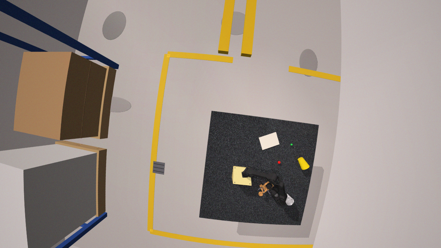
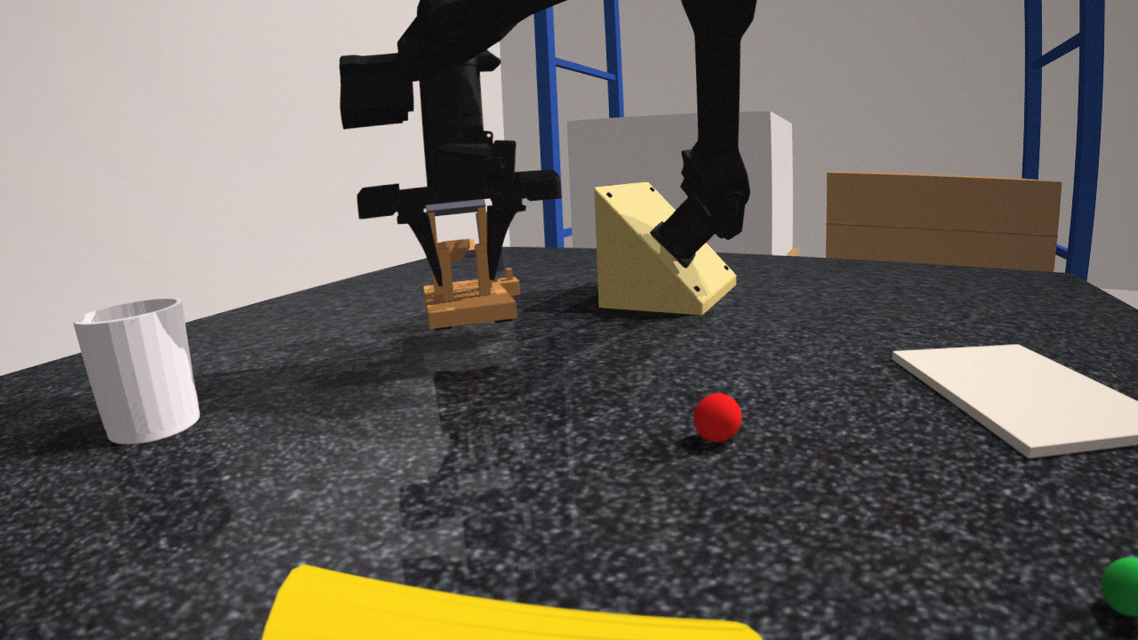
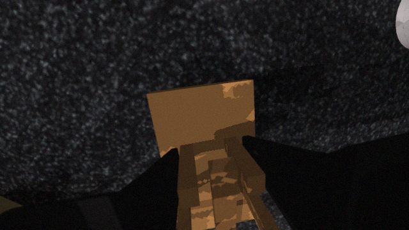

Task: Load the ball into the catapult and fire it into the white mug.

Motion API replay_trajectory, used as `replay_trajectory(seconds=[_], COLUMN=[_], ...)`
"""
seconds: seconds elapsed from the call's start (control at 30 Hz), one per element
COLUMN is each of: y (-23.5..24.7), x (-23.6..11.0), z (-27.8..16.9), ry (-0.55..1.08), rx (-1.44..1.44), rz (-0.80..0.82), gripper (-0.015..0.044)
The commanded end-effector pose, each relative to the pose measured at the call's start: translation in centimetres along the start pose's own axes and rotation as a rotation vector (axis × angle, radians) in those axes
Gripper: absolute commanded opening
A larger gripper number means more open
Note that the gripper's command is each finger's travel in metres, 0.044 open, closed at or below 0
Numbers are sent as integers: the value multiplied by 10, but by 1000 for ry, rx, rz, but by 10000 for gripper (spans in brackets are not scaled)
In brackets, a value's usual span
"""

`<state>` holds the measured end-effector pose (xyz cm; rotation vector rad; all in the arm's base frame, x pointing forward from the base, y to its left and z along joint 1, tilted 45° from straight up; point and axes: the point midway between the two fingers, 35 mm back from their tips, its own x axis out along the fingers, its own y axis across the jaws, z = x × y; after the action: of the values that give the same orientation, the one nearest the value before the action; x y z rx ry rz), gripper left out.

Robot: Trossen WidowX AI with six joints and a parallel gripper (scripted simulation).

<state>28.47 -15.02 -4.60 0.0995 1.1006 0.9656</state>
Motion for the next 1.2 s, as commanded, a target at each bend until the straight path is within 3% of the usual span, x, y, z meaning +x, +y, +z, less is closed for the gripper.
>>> replay_trajectory(seconds=[0.0, 0.23, 1.17], y=[-6, -19, -24], x=[-6, -5, 26], z=[0, 1, 1], ry=[-4, -7, -8], rx=[153, 364, 370], rz=[-18, -18, -18], gripper=[0, 0, 0])
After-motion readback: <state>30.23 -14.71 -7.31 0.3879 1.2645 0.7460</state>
